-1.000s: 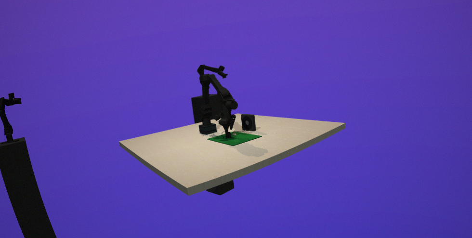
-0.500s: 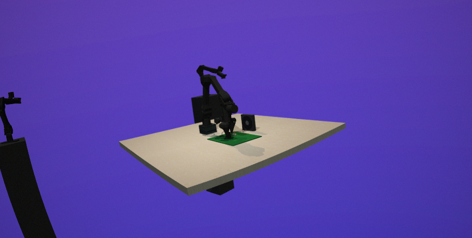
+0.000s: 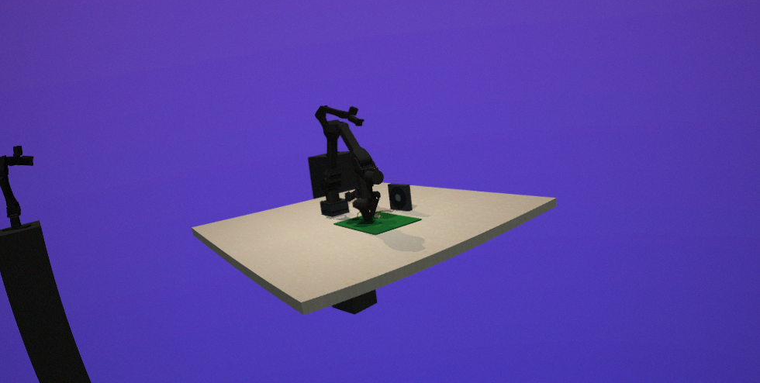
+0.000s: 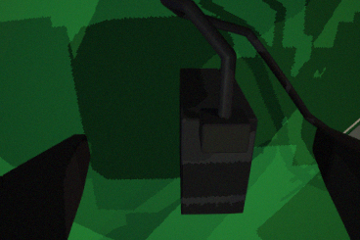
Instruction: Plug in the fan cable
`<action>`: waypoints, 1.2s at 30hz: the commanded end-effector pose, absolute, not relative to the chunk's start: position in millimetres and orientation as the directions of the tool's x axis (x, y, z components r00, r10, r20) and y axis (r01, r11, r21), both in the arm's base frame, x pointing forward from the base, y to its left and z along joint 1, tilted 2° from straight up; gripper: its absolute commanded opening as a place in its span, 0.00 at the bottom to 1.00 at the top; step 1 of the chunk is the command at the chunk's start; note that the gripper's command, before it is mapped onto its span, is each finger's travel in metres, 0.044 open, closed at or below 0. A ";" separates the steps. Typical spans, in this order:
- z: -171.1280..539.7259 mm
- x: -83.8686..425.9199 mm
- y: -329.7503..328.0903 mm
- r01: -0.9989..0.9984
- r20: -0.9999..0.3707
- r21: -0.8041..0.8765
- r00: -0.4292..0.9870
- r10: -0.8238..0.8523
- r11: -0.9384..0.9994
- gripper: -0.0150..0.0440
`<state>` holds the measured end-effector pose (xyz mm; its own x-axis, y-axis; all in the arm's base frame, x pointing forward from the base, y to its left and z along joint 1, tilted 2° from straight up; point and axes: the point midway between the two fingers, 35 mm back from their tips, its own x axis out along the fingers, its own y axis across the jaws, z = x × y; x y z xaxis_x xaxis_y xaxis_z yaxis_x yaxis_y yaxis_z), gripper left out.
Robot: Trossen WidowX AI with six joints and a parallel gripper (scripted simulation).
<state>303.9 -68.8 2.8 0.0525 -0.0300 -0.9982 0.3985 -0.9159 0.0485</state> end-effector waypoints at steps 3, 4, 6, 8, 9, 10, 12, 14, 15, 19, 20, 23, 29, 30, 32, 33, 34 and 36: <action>3.1 304.1 -68.9 0.401 -0.998 0.049 0.053 -0.030 -0.915 0.89; 3.1 304.1 -68.9 0.401 -0.998 0.049 0.053 -0.030 -0.915 0.88; 3.1 304.1 -68.9 0.401 -0.998 0.049 0.053 -0.030 -0.915 0.85; 3.1 304.1 -68.9 0.401 -0.998 0.049 0.053 -0.030 -0.915 0.83; 3.1 304.1 -68.9 0.401 -0.998 0.049 0.053 -0.030 -0.915 0.82; 3.1 304.1 -68.9 0.401 -0.998 0.049 0.053 -0.030 -0.915 0.81; 3.1 304.1 -68.9 0.401 -0.998 0.049 0.053 -0.030 -0.915 0.79; 3.1 304.1 -68.9 0.401 -0.998 0.049 0.053 -0.030 -0.915 0.76; 3.1 304.1 -68.9 0.401 -0.998 0.049 0.053 -0.030 -0.915 0.75; 3.1 304.1 -68.9 0.401 -0.998 0.049 0.053 -0.030 -0.915 0.71; 3.1 304.1 -68.9 0.401 -0.998 0.049 0.053 -0.030 -0.915 0.69; 3.1 304.1 -68.9 0.401 -0.998 0.049 0.053 -0.030 -0.915 0.66; 3.1 304.1 -68.9 0.401 -0.998 0.049 0.053 -0.030 -0.915 0.59; 3.1 304.1 -68.9 0.401 -0.998 0.049 0.053 -0.030 -0.915 0.58; 3.1 304.1 -68.9 0.401 -0.998 0.049 0.053 -0.030 -0.915 0.56; 3.1 304.1 -68.9 0.401 -0.998 0.049 0.053 -0.030 -0.915 0.55; 3.1 304.1 -68.9 0.401 -0.998 0.049 0.053 -0.030 -0.915 0.54; 3.1 304.1 -68.9 0.401 -0.998 0.049 0.053 -0.030 -0.915 0.51</action>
